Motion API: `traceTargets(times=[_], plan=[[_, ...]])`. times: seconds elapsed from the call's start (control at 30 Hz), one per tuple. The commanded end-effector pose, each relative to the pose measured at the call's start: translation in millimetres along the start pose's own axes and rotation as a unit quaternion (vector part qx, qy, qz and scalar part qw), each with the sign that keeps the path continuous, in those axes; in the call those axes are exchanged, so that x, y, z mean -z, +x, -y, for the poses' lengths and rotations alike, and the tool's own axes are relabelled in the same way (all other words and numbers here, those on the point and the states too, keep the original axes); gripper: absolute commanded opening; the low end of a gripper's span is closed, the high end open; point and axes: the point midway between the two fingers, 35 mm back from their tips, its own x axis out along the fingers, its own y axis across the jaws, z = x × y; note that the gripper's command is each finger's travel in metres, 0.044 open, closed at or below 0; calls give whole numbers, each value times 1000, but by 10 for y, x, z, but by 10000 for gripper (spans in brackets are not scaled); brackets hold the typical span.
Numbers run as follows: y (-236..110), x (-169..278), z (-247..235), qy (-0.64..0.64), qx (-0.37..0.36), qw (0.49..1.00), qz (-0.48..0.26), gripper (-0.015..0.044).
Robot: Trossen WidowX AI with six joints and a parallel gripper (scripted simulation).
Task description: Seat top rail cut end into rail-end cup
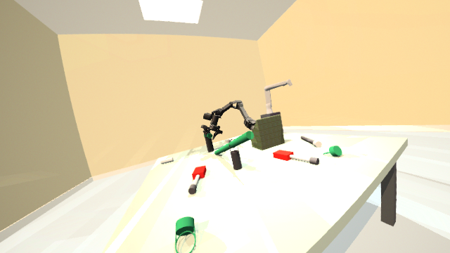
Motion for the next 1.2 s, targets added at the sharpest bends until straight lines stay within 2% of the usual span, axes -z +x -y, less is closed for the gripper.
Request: traceTargets(times=[0.0, 0.03, 0.3, 0.4, 0.6, 0.77, 0.97, 1.17], plan=[[-68, -85, 50, 2, -1, 1000, 1, 420], [-92, -115, 66, 2, -1, 1000, 2, 440], [-295, -344, 173, 0, -1, 1000, 3, 440], [-275, -328, 162, 3, 2, 1000, 6, 440], [-411, -649, 263, 182, -11, 983, 13, 440], [-567, -920, 337, 343, -20, 939, 8, 440], [-783, -1208, 404, 522, -18, 853, -9, 440], [-954, -1387, 444, 607, -5, 794, -20, 440]])
